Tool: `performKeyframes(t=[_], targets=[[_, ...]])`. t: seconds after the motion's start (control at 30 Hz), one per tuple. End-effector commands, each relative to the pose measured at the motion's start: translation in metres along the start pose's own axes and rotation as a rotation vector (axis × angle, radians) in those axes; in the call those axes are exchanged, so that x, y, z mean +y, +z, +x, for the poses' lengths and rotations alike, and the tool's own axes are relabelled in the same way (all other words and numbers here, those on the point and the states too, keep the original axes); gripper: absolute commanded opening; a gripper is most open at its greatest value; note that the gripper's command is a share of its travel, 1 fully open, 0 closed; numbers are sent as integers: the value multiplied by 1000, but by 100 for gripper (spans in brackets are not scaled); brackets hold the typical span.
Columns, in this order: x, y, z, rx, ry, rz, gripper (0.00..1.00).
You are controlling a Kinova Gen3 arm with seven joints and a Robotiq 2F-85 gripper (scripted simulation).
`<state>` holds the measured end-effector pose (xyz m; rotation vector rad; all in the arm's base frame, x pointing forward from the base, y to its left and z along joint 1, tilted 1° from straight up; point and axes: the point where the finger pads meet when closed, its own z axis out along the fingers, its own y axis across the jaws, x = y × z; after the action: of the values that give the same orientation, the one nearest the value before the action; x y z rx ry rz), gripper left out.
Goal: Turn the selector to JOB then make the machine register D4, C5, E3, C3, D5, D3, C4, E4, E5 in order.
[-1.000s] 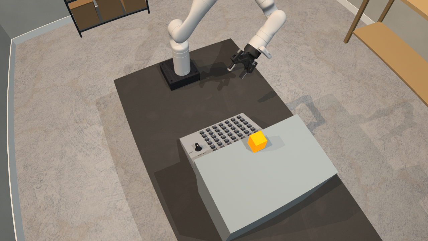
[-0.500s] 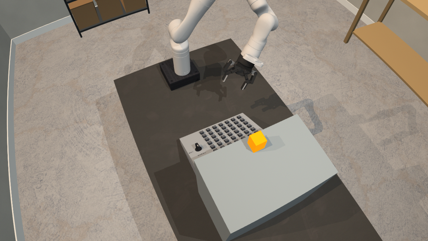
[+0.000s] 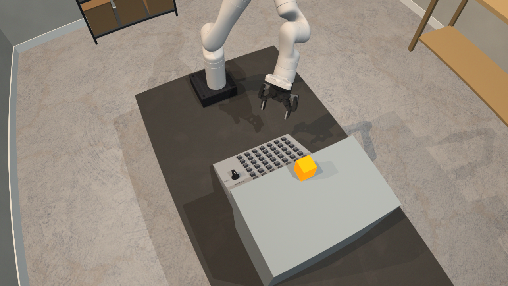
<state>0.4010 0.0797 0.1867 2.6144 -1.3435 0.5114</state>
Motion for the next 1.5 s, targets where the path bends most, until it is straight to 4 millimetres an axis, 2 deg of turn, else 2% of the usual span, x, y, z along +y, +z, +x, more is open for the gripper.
performKeyframes(t=[0.0,0.1,0.17,0.43,0.63,1.47], targets=[[3,10,15,-45,147,68,100],[1,17,23,-73,248,119,100],[1,17,23,-73,248,119,100],[-5,37,45,-148,520,267,100],[-7,45,54,-177,630,323,100],[-8,50,60,-196,710,361,100]])
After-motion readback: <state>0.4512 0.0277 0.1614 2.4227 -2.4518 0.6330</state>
